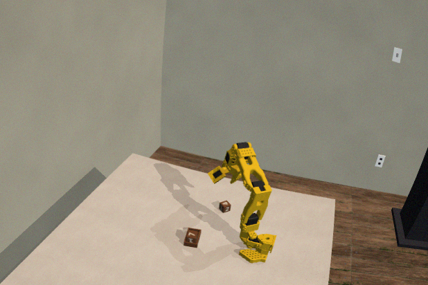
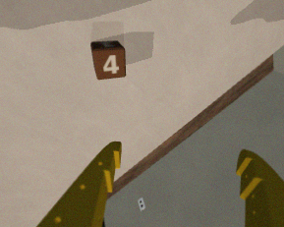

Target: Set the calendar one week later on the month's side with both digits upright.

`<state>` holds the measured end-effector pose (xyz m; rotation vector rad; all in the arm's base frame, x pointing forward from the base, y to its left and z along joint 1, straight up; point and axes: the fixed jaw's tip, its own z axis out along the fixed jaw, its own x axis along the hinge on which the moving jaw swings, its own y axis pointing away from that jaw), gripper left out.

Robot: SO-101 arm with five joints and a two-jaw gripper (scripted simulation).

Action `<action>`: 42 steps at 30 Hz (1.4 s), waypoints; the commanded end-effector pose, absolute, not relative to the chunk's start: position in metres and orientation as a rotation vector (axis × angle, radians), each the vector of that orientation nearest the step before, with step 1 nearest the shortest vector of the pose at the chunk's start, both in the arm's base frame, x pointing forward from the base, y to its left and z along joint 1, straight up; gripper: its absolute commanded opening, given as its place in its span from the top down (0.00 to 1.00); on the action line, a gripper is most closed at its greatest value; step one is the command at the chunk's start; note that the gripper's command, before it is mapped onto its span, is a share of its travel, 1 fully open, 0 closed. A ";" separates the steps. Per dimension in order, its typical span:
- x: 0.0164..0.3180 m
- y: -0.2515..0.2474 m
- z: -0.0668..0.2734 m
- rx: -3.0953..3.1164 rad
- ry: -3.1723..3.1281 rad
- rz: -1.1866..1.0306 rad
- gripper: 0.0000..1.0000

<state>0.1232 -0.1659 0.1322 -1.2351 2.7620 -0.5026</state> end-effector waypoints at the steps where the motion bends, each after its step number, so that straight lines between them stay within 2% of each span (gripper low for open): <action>1: 0.121 -0.166 0.160 -1.188 2.701 -0.712 0.65; 6: 0.119 -0.164 0.169 -1.174 2.671 -0.791 0.65; 16: 0.121 -0.162 0.170 -1.186 2.659 -0.794 0.65; 28: 0.148 -0.127 0.165 -1.390 2.493 -0.749 0.65; 35: 0.170 -0.074 0.158 -1.641 2.251 -0.671 0.65; 42: 0.176 -0.018 0.150 -1.867 1.986 -0.576 0.65</action>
